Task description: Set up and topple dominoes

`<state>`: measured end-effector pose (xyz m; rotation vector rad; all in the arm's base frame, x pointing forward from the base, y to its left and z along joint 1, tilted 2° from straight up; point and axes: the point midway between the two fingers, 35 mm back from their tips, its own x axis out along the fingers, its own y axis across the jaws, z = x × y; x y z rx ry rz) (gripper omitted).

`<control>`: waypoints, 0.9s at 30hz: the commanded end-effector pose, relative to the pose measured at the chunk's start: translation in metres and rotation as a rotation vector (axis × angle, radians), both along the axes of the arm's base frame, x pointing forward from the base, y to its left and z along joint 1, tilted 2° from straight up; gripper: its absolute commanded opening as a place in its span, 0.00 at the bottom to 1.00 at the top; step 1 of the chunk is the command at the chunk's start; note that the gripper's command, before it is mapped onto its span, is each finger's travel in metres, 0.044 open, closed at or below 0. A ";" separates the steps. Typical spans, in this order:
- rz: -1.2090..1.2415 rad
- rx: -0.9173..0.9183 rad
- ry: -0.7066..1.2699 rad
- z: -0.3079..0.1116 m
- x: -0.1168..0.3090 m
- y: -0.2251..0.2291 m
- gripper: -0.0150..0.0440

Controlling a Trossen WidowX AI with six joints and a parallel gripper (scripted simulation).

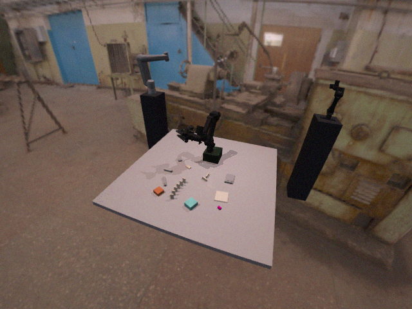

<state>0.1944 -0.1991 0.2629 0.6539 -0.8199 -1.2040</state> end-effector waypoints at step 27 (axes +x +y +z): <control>1.406 -0.552 2.571 -0.210 0.060 0.029 1.00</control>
